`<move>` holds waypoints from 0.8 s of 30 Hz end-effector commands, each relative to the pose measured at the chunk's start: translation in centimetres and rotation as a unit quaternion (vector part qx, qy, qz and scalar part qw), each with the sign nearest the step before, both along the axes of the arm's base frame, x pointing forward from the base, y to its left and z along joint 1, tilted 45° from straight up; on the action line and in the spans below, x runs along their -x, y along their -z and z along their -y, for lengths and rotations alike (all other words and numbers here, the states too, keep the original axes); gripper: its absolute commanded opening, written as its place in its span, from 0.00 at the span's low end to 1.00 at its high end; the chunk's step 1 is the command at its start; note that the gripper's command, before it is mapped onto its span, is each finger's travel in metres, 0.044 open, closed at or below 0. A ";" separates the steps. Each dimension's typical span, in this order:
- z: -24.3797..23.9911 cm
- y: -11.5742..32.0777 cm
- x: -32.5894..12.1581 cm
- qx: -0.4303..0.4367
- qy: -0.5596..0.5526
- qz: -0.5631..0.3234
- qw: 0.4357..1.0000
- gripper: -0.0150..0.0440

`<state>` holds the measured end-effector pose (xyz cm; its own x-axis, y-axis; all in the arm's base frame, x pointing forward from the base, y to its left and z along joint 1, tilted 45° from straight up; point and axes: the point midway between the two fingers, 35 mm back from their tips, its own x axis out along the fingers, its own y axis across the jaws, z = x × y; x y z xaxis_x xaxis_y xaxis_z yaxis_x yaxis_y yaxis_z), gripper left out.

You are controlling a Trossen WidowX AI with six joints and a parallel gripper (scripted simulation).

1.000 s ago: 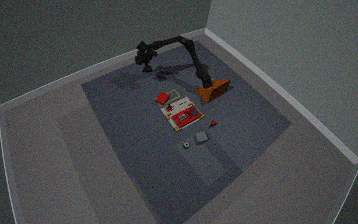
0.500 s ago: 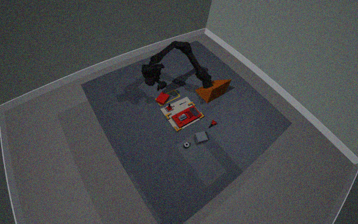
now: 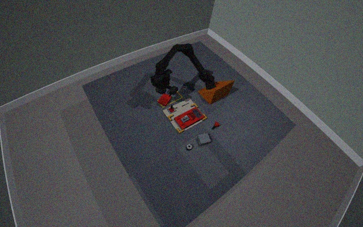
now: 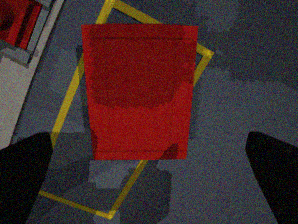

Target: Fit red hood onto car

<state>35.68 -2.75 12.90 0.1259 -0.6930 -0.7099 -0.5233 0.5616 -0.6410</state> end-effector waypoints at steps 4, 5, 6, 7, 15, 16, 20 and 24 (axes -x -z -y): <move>0.3 0.6 0.1 -0.001 0.003 -0.002 1.000 1.00; 0.4 0.6 0.0 -0.001 0.003 -0.002 1.000 1.00; 0.4 0.7 0.0 -0.001 0.003 -0.002 1.000 1.00; 0.5 0.8 0.0 -0.001 0.003 -0.002 1.000 1.00; 0.9 1.2 -0.1 -0.001 0.003 -0.002 1.000 1.00; 1.0 1.3 -0.1 -0.001 0.003 -0.002 1.000 1.00; 1.2 1.5 -0.1 -0.001 0.003 -0.002 1.000 1.00; 1.4 1.7 -0.2 -0.001 0.003 -0.002 1.000 1.00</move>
<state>35.95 -3.89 11.54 0.1254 -0.6924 -0.7105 -0.5160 0.5662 -0.6428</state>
